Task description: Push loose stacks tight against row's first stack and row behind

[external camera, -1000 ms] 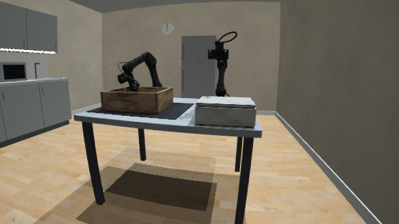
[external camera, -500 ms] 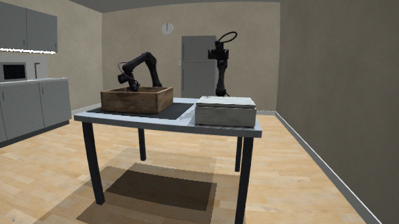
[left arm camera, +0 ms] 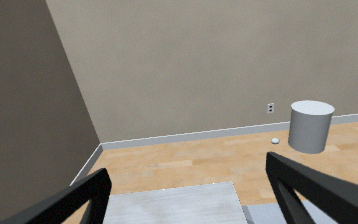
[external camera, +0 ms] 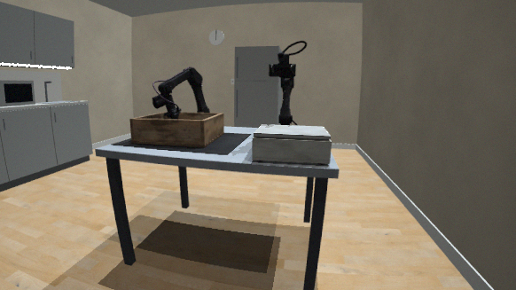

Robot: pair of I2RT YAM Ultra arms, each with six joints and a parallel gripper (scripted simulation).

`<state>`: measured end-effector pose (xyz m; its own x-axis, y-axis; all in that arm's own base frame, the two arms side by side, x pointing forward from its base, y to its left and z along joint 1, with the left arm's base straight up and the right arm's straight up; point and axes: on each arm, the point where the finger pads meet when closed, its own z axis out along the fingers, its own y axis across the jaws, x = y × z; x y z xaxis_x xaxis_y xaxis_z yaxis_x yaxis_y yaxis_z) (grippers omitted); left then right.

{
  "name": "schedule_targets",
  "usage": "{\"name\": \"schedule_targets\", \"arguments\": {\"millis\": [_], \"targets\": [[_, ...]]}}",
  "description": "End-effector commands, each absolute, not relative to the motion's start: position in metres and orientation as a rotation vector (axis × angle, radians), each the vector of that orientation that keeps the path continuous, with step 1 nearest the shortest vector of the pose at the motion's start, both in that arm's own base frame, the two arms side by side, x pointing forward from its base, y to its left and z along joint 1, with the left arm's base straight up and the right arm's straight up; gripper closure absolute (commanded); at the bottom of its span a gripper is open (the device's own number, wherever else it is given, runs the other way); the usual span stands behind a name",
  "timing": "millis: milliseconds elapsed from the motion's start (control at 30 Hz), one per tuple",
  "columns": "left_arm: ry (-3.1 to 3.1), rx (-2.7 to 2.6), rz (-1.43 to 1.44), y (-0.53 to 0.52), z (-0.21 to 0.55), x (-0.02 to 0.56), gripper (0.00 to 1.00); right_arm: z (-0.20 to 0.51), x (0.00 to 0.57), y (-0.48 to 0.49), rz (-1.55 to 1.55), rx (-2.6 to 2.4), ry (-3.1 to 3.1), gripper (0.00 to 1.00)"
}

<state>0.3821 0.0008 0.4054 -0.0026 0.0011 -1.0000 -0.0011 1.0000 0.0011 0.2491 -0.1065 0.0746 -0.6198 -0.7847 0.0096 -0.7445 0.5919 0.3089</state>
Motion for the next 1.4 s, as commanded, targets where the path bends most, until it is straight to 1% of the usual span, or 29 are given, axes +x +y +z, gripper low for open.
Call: {"name": "schedule_targets", "arguments": {"millis": [0,767,833,1367], "targets": [[1.497,0.006,0.001,0.001,0.438,0.367,0.00,0.081,0.259,-0.112,-0.363,1.296,-2.726,0.99],[1.497,0.006,0.001,0.001,0.438,0.367,0.00,0.080,0.243,-0.104,-0.422,1.274,-2.691,0.99],[1.497,0.006,0.001,0.001,0.438,0.367,0.00,0.081,0.255,-0.110,-0.384,1.290,-2.714,0.99],[1.497,0.006,0.001,0.001,0.438,0.367,0.00,0.094,0.255,-0.109,-0.393,1.286,-2.709,0.99]]}}
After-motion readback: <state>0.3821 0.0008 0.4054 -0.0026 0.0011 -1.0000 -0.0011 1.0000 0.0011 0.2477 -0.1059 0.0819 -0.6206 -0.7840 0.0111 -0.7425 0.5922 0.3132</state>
